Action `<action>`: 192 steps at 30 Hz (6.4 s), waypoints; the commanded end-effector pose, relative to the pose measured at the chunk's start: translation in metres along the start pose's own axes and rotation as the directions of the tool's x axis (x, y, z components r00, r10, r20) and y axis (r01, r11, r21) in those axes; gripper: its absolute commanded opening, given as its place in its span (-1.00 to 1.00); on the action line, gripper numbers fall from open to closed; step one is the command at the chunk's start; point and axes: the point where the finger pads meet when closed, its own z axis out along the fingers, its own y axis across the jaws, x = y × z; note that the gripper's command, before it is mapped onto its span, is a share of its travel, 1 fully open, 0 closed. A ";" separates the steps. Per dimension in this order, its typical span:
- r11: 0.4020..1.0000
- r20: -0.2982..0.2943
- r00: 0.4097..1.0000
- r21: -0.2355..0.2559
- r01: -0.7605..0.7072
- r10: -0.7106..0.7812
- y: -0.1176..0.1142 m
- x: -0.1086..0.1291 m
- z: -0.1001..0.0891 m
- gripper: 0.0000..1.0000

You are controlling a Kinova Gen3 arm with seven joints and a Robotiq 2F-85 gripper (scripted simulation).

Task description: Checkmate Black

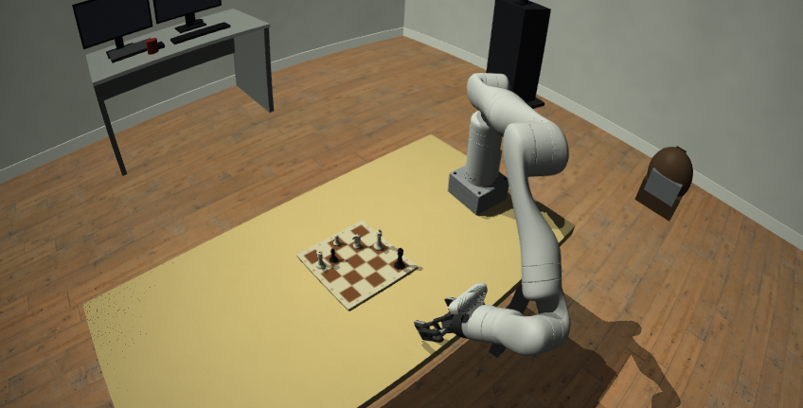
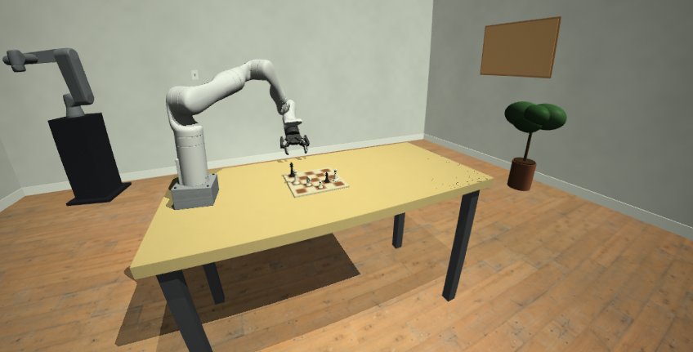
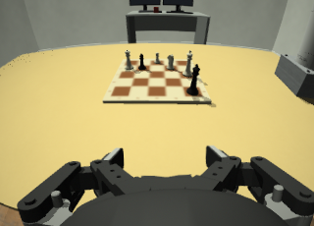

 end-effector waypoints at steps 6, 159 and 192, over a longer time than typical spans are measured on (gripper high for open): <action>1.000 0.004 1.000 0.003 -0.004 0.004 0.000 0.031 -0.027 1.00; 0.718 0.582 0.423 -0.525 -0.457 0.694 -0.081 0.286 0.155 1.00; 0.623 0.510 0.361 -0.599 -0.503 0.781 -0.080 0.283 0.158 1.00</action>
